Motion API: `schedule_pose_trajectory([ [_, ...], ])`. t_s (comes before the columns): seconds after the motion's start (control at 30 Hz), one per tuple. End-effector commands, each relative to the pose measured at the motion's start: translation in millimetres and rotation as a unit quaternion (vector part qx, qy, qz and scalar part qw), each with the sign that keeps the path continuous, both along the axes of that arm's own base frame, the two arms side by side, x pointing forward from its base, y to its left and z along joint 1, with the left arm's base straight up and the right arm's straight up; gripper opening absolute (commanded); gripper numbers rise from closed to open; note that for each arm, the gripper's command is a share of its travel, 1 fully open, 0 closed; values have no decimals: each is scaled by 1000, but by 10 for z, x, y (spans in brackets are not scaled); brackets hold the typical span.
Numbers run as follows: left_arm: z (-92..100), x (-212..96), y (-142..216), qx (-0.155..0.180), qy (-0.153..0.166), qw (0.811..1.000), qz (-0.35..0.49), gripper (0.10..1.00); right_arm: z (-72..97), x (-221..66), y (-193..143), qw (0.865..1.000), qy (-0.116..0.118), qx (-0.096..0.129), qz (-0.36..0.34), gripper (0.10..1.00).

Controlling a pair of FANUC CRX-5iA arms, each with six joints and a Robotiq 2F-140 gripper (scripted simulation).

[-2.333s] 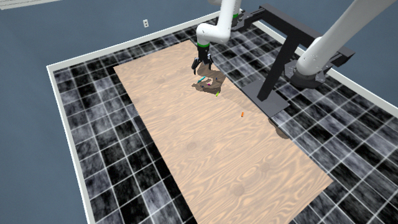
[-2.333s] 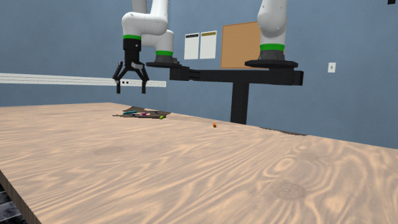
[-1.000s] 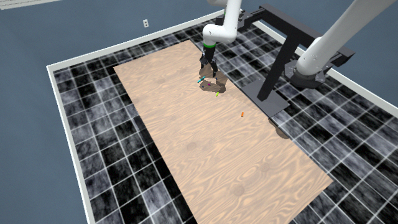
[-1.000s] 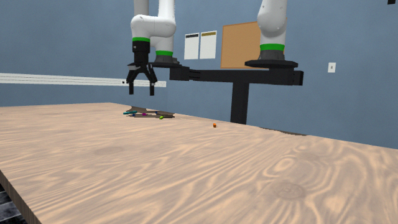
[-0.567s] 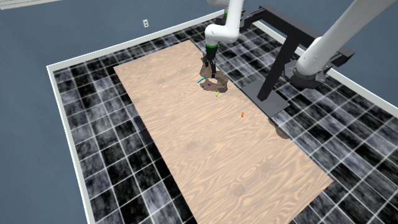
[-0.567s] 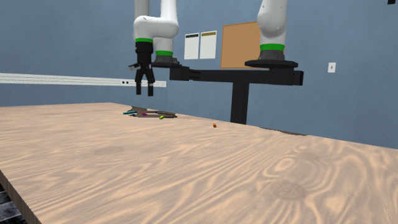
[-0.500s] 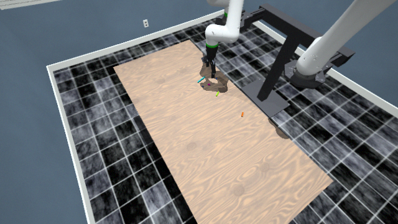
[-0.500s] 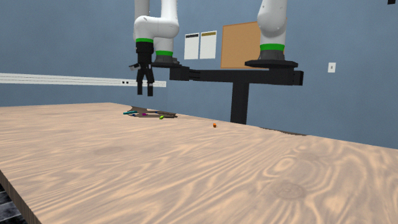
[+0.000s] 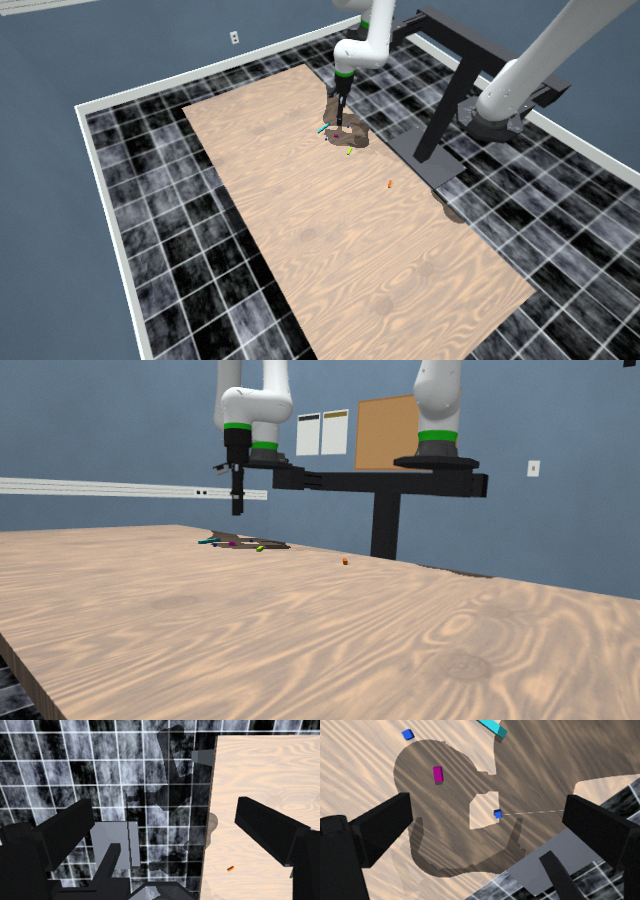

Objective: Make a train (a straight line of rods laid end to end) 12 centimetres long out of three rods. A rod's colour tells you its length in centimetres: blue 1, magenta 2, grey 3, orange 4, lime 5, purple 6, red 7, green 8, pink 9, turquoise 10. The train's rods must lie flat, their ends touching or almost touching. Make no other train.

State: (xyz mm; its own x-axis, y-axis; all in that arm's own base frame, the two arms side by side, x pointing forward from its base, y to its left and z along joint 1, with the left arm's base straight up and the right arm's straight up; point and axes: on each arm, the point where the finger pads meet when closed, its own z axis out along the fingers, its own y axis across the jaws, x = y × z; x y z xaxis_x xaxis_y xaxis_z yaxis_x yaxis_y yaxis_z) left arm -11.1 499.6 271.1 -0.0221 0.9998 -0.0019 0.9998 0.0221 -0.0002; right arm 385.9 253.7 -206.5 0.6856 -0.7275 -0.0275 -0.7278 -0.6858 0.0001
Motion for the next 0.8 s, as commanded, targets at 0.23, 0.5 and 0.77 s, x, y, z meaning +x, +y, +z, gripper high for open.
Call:
schedule_pose_trajectory([
  [0.23,9,1,3,1,0,1000,0,1000,-7,-105,56,987,-8,-11,-162,1000],
  [0.5,9,1,3,1,0,1000,0,1000,-19,-213,100,950,-6,-12,-311,1000],
  [0.77,9,1,3,1,0,1000,0,1000,-28,-293,130,909,-4,-12,-416,1000],
])
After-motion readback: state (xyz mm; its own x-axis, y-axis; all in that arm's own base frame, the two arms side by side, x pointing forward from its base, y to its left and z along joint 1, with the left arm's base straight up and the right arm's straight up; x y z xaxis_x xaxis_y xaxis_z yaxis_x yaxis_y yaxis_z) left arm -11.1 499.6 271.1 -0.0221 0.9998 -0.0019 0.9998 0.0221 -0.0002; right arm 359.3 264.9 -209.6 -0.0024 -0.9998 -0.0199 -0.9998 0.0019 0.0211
